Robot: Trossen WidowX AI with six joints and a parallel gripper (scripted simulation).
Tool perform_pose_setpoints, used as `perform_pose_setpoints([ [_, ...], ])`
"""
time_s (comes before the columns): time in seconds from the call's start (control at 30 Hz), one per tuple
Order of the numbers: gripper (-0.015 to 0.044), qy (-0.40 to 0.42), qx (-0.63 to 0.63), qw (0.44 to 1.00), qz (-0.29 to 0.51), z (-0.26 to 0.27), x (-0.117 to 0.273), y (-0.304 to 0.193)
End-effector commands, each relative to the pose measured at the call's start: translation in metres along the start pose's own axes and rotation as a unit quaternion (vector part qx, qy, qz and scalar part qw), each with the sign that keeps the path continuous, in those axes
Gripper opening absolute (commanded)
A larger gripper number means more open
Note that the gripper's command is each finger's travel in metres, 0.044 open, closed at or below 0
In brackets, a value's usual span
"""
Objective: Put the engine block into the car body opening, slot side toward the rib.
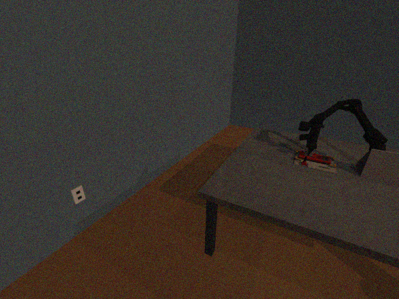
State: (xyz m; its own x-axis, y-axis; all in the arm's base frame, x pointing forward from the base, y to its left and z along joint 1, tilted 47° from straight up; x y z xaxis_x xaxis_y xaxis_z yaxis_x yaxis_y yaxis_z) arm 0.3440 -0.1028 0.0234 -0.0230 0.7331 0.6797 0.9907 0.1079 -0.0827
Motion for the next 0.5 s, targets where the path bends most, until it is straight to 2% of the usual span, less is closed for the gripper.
perform_pose_setpoints([
  [0.0,0.0159,-0.001,0.003,1.0,0.001,0.0004,-0.0018,-0.0011],
  [0.13,0.0159,-0.001,0.003,1.0,0.001,0.0004,-0.0027,-0.0011],
  [0.47,0.0421,0.0,0.0,1.0,0.0,0.0,-0.0012,0.0],
])
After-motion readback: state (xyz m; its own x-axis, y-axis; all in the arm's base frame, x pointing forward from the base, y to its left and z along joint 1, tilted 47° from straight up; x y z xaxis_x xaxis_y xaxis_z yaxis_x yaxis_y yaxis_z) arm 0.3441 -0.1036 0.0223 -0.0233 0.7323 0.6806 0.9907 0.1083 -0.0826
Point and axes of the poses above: the point midway between the two fingers, 35 mm back from their tips, its own x axis back along the fingers, its own z axis across the jaws, y = z × x, the point moved 1 cm from there along x, back along the fingers, and after that the axes turned 9 degrees about x, right-handed, at the moved point
